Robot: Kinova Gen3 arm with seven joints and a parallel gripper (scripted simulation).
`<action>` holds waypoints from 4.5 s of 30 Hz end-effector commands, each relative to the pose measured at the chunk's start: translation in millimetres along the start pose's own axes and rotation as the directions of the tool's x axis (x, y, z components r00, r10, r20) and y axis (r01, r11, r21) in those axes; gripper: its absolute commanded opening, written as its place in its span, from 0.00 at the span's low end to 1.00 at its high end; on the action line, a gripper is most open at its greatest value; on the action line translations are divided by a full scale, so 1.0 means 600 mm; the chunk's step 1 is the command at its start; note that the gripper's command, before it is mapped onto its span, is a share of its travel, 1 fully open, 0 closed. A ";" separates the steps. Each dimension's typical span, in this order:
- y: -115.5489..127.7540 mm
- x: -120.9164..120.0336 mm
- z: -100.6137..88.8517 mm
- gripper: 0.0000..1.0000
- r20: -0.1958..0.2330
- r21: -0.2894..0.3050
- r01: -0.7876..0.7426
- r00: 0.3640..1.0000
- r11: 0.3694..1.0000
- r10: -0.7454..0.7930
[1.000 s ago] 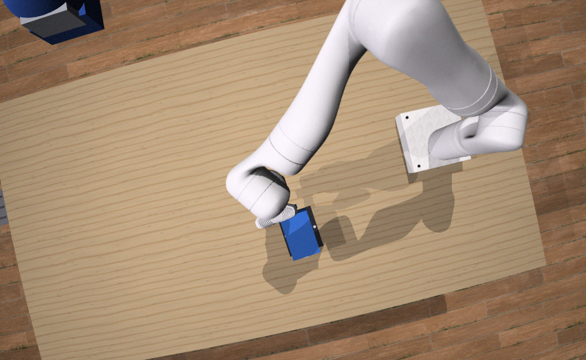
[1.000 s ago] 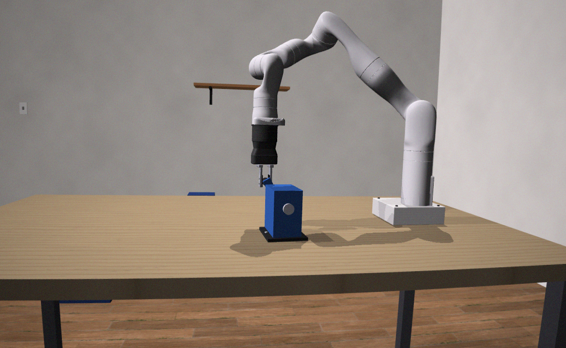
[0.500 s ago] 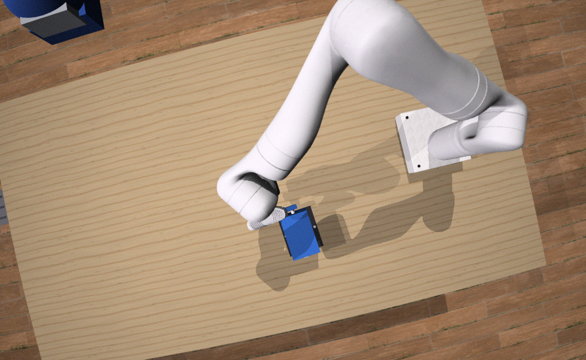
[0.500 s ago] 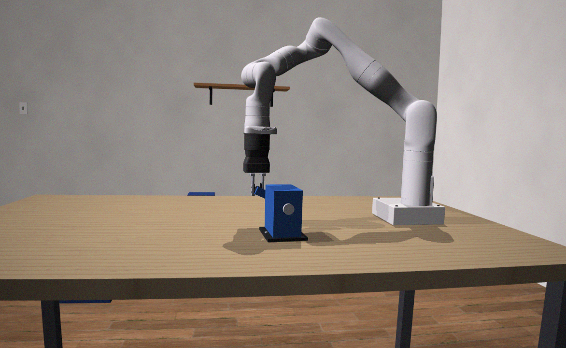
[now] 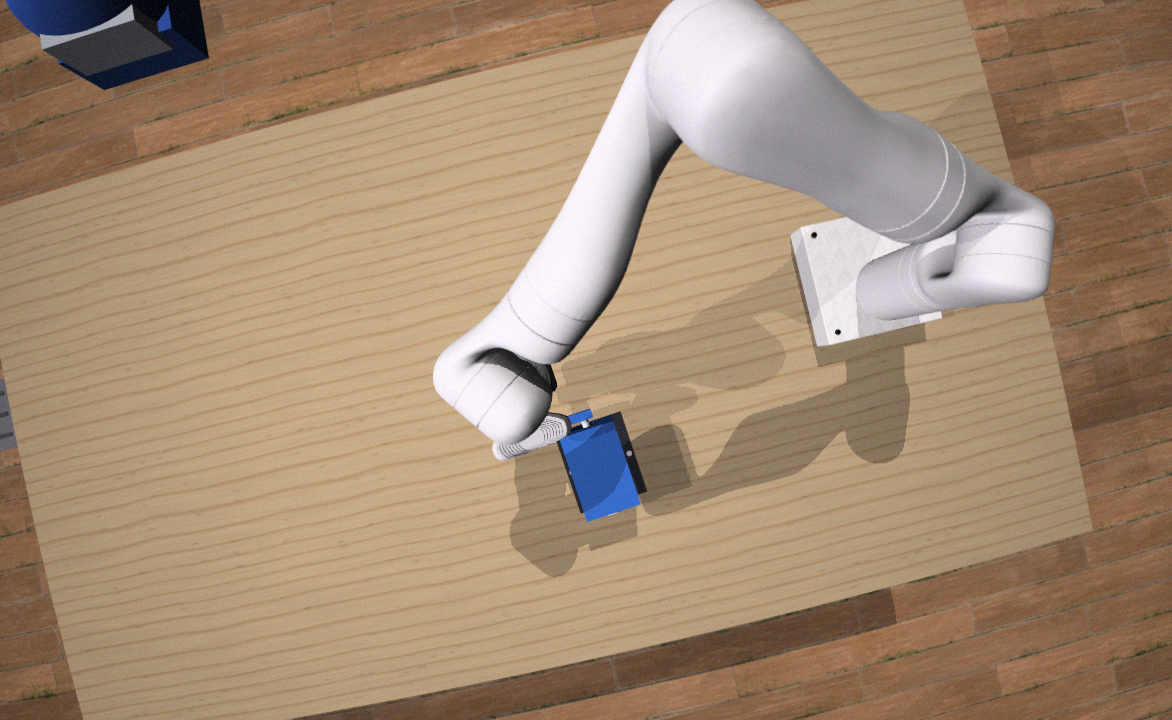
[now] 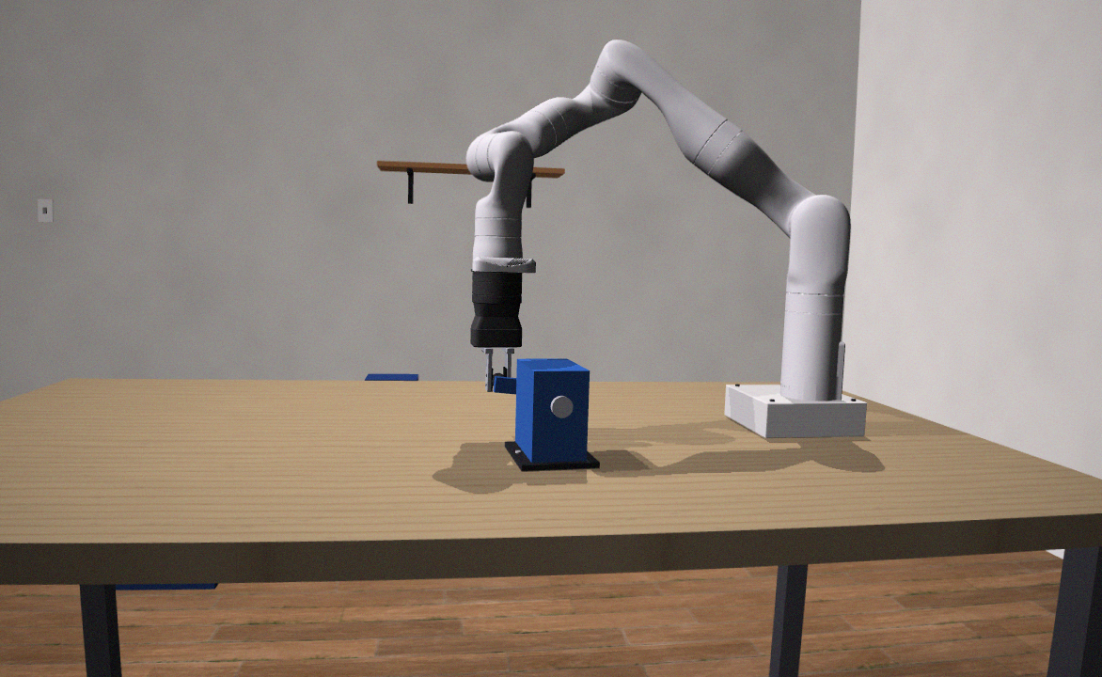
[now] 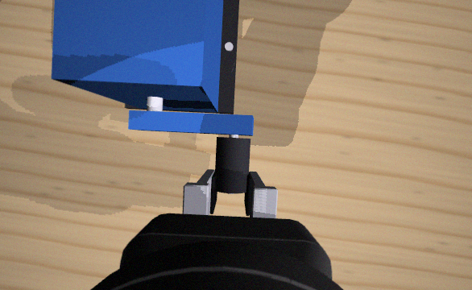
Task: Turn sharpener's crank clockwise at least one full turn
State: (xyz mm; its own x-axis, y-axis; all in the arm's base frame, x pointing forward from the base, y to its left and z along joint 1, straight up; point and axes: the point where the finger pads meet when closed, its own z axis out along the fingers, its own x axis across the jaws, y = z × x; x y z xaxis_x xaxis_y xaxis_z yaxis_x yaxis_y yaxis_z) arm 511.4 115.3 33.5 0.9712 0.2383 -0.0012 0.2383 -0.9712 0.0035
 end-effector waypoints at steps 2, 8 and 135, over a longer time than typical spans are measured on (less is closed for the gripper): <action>0.000 0.001 0.000 0.00 -0.001 0.000 0.000 1.000 1.000 0.000; 0.000 0.001 0.000 0.00 -0.001 0.000 0.000 1.000 1.000 0.000; 0.000 -0.073 0.097 0.00 -0.001 0.000 0.000 1.000 1.000 0.000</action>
State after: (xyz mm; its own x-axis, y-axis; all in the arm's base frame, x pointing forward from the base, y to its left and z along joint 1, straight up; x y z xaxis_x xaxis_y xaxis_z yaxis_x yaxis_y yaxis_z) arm 469.1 104.7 -25.1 0.9713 0.2378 -0.0006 0.2378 -0.9713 0.0030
